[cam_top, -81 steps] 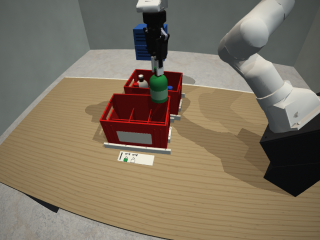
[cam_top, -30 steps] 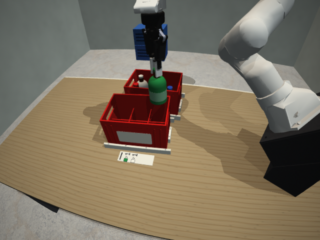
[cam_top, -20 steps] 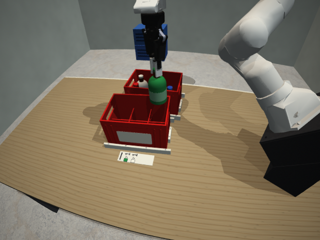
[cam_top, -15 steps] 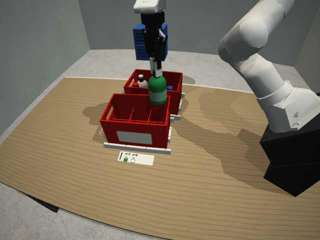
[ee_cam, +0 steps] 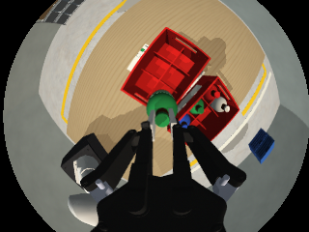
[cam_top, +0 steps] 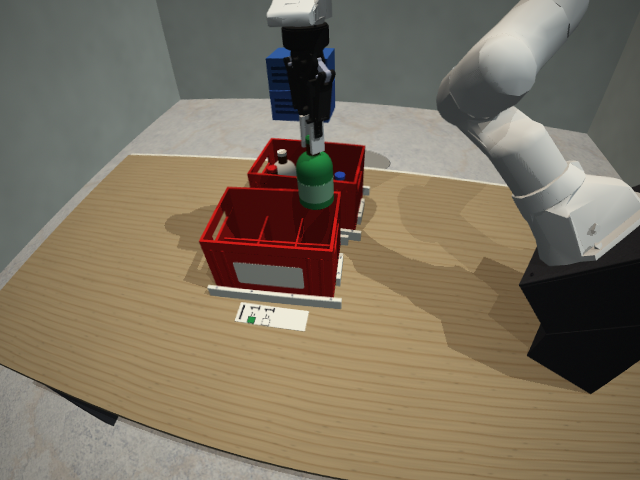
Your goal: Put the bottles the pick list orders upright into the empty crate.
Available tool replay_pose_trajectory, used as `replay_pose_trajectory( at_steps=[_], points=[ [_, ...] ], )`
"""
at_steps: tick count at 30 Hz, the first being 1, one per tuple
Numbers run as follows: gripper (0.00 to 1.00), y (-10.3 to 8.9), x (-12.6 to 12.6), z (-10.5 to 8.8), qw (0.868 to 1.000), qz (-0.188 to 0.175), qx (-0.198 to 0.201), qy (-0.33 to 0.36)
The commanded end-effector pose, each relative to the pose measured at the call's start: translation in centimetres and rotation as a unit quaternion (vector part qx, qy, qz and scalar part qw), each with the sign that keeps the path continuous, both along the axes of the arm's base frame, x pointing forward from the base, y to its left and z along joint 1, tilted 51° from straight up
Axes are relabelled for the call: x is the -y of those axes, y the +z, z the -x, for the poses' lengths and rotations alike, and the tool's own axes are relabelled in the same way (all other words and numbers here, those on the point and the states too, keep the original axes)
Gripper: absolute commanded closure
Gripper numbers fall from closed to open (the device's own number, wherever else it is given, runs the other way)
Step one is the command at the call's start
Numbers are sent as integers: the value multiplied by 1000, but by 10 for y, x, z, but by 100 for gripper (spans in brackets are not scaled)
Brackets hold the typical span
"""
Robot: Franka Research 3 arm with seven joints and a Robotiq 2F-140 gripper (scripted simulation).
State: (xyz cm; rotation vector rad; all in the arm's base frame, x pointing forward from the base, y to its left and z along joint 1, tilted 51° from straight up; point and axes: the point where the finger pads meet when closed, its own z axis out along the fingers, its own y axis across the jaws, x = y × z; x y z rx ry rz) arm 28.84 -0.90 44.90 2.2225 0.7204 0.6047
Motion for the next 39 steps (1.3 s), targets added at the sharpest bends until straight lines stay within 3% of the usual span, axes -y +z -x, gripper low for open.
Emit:
replay_pose_trajectory(
  at_steps=[1,39],
  points=[
    [100,5,-2,-1,1000,-1,6,2],
    [100,-11,10,-17,1000,-1,6,2]
  ],
)
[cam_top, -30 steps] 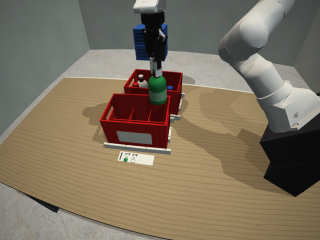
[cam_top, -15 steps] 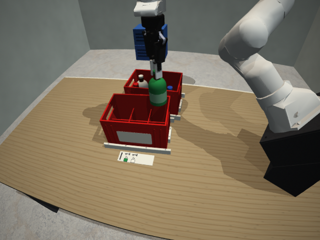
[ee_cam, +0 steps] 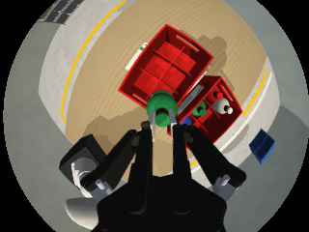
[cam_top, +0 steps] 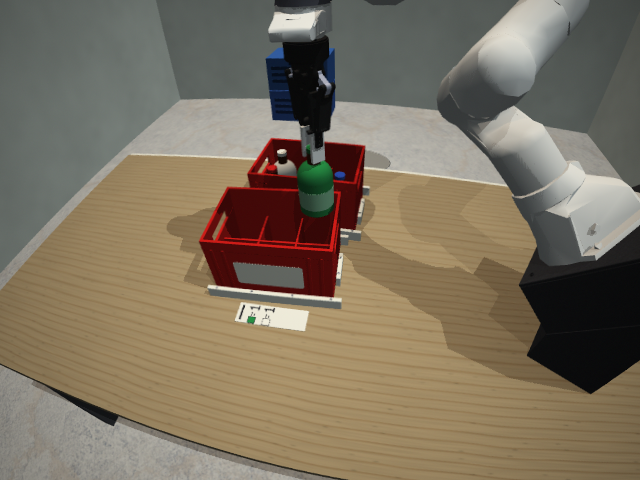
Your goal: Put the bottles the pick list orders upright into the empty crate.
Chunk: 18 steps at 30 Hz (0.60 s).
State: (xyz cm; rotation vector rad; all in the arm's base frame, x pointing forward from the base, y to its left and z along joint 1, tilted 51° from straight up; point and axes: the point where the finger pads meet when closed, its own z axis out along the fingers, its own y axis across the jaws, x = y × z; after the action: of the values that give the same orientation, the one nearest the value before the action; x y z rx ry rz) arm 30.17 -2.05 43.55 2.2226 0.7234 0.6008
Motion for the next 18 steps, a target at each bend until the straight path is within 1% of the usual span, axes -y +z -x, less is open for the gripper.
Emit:
replay_pose_trajectory(
  at_steps=[1,18],
  points=[
    [100,2,-1,-5,1000,-2,8,2],
    [100,-7,6,-14,1000,-2,8,2]
  ],
)
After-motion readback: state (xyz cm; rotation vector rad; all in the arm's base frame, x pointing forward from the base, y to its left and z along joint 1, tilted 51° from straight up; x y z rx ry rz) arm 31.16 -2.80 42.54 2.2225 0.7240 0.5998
